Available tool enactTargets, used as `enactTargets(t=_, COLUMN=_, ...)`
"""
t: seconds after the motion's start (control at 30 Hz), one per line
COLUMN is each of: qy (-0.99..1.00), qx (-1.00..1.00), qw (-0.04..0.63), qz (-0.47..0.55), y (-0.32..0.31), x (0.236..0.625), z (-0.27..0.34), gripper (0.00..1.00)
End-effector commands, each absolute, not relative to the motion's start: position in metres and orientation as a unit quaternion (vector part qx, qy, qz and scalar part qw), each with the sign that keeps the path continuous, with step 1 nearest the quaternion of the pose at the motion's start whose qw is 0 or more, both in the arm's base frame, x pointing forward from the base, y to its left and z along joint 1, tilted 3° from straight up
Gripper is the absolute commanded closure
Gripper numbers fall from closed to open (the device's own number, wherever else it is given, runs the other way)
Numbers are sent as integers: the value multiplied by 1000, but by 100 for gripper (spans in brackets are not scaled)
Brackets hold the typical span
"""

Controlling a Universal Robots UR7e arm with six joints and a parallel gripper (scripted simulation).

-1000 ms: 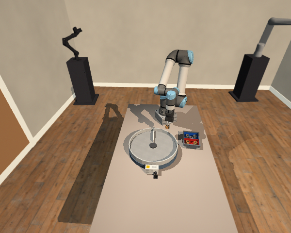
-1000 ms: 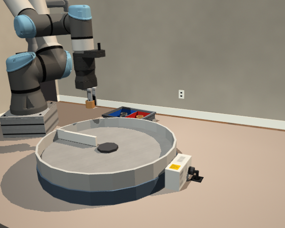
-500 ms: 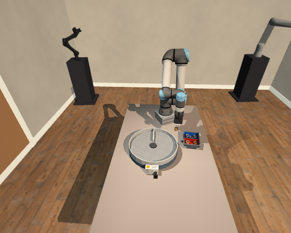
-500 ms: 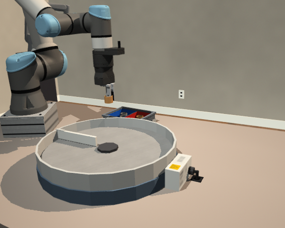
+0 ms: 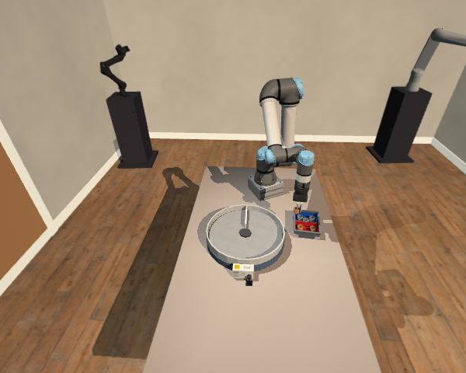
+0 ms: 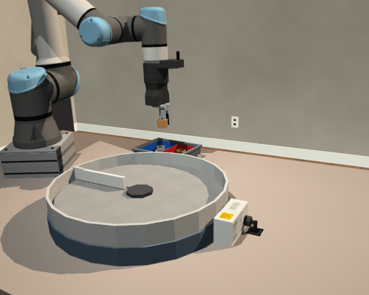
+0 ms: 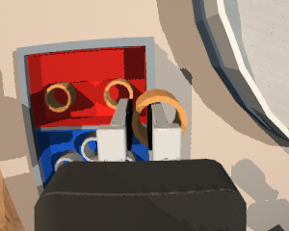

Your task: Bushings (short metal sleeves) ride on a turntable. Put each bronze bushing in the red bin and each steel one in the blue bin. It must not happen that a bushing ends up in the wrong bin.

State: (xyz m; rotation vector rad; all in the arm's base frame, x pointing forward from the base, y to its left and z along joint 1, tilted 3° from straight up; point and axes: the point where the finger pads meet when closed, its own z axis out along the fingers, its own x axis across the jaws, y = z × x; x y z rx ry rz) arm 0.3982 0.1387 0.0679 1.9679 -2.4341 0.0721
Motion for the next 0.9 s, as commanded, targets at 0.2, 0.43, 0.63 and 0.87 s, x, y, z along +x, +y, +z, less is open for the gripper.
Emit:
enactTargets(t=0.2, qy=-767, qx=641, qw=7, qz=24, y=200, x=429, z=65, gripper=100)
enactTargets(t=0.43, qy=-767, qx=641, qw=7, qz=24, y=200, x=429, z=65, gripper=100)
enactTargets(t=0.63, qy=-767, qx=641, qw=7, qz=24, y=199, x=428, z=66, gripper=100)
enactTargets(t=0.87, qy=-767, qx=641, qw=7, qz=24, y=200, x=429, z=66, gripper=100)
